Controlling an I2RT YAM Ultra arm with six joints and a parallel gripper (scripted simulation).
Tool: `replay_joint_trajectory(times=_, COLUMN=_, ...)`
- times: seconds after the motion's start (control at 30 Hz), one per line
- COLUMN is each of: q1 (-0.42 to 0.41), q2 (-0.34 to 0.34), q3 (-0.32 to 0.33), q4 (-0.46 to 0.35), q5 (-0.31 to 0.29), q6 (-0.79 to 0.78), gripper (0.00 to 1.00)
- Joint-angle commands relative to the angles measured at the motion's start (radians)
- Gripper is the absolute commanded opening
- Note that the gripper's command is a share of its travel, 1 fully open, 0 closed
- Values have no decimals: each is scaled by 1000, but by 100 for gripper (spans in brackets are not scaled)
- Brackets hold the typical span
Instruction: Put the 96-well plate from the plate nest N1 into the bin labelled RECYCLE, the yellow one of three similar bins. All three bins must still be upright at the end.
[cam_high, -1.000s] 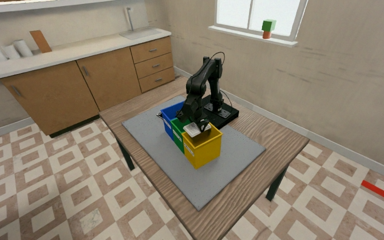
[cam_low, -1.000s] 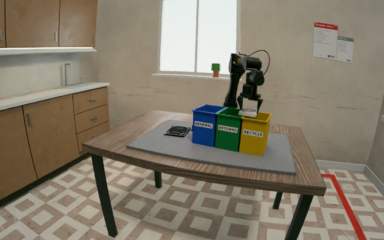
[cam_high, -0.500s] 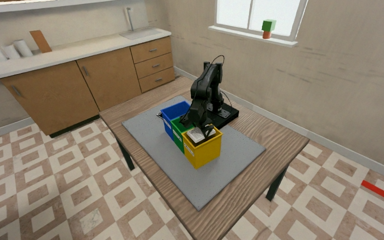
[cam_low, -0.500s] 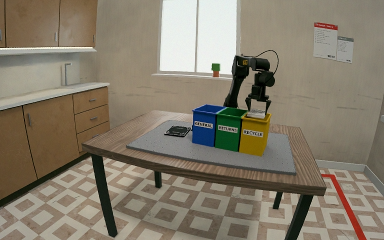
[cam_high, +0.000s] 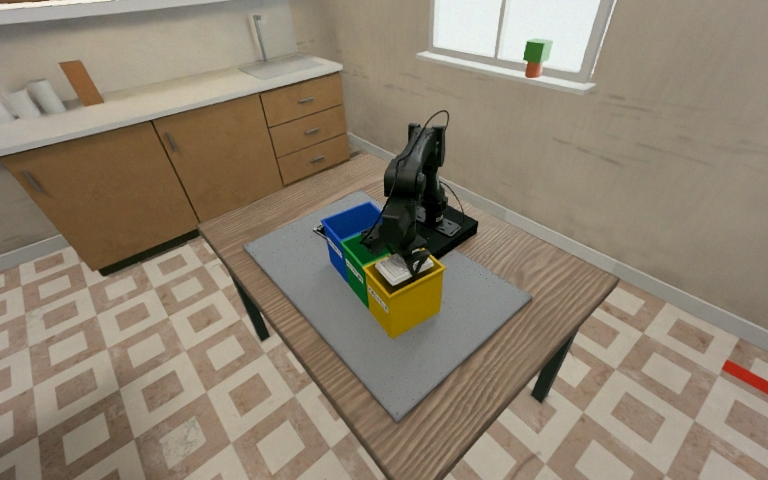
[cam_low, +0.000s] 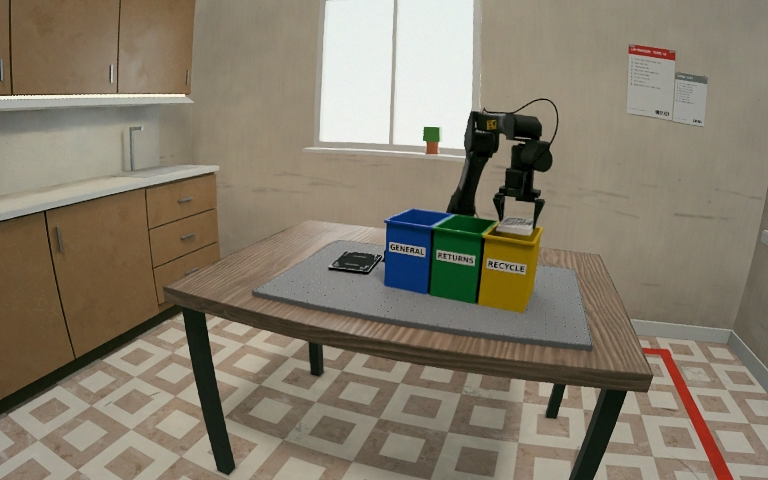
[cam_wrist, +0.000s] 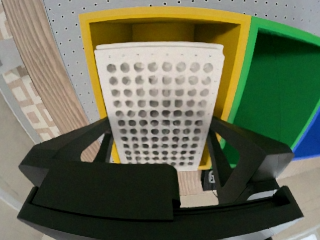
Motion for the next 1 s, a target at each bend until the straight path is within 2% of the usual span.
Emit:
replay_joint_trajectory(times=0.0, q1=-15, q2=-32, q3=-13, q4=-13, q5=17, q6=-10, gripper=0)
replay_joint_trajectory(times=0.3, q1=-16, q2=-46, q3=-8, q4=1, q5=18, q6=-9, gripper=0)
replay_joint_trajectory(times=0.37, q1=-17, q2=-27, q3=16, q4=-13, q5=18, q6=-10, gripper=0)
replay_joint_trajectory(times=0.97, q1=-12, q2=-16, q3=18, q4=-13, q5=17, q6=-7, gripper=0)
